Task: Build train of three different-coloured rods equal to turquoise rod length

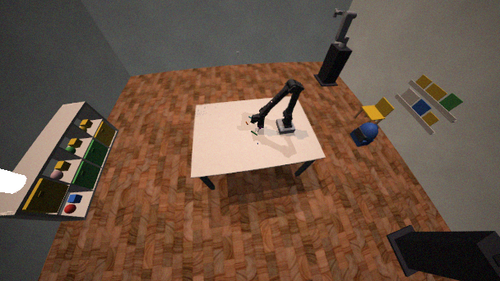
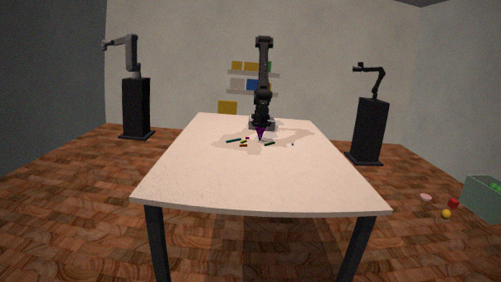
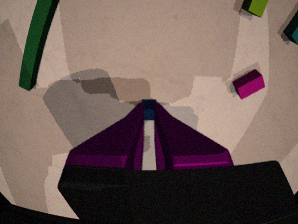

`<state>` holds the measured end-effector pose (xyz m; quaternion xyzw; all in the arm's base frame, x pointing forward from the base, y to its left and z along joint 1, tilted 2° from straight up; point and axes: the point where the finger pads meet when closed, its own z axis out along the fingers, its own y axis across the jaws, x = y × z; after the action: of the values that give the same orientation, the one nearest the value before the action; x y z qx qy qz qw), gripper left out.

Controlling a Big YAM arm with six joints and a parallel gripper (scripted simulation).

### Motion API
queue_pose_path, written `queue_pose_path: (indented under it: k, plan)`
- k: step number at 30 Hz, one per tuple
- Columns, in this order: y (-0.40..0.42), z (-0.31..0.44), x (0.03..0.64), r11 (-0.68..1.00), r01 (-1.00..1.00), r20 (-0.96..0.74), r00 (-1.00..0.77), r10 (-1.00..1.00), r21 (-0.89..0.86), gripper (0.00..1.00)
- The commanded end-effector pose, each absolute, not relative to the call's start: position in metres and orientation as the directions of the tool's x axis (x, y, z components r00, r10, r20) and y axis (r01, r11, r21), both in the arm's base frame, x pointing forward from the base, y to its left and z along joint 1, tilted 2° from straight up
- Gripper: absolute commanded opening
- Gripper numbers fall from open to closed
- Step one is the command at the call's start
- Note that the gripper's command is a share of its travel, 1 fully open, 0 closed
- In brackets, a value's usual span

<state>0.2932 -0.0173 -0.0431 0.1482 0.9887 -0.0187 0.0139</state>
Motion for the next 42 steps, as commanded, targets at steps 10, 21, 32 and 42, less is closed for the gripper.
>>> queue_pose_path:
  k: [10,21,32,42]
  plan:
    - [-0.0211,-0.048,0.2917,0.955,0.296,-0.025,-0.955,0.295,-0.037,0.04]
    - [-0.0211,-0.048,0.2917,0.955,0.296,-0.025,-0.955,0.295,-0.037,0.04]
    - [-0.0211,-0.048,0.2917,0.955,0.296,-0.025,-0.955,0.295,-0.037,0.04]
    - [-0.0211,-0.048,0.2917,0.955,0.296,-0.025,-0.955,0.295,-0.037,0.12]
